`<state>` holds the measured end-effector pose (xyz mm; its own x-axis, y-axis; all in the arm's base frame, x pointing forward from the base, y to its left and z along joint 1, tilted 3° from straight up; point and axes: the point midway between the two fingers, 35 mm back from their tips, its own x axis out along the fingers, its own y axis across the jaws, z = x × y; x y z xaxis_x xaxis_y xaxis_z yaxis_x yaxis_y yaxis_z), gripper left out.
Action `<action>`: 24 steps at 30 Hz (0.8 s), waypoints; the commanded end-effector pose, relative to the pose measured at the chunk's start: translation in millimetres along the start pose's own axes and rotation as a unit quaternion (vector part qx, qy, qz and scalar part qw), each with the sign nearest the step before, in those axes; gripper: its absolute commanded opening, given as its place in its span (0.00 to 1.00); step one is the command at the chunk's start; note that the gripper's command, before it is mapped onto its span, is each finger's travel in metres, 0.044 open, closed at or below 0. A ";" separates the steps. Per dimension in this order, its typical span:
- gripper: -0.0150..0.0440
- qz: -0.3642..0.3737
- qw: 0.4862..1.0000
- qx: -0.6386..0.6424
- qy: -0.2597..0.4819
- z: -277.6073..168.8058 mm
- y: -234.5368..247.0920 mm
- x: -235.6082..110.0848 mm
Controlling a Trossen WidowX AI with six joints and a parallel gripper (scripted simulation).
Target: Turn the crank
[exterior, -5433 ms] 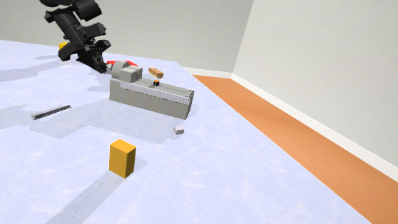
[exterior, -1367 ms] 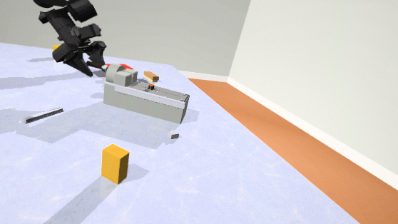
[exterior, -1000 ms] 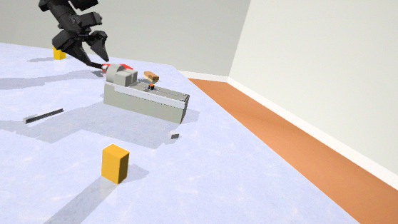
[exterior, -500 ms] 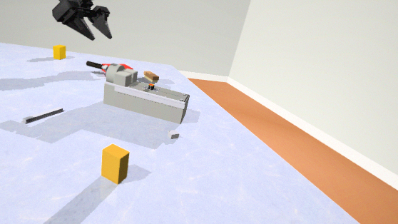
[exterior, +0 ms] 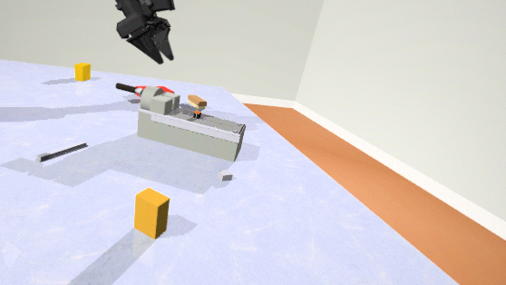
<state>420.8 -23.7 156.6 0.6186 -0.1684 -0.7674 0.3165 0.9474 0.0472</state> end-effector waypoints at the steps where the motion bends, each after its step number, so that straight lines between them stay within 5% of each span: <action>1: 1.00 0.020 1.000 -0.021 0.008 17.0 -9.2 14.2; 7: 1.00 0.039 0.998 -0.040 0.010 33.2 -20.8 28.9; 15: 1.00 0.039 0.998 -0.040 0.010 -0.1 -20.6 70.1; 24: 1.00 0.039 0.998 -0.040 0.010 -1.1 -20.6 71.0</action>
<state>457.2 -55.8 100.3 0.6212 -0.0934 -0.7781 0.2170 0.9745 0.0563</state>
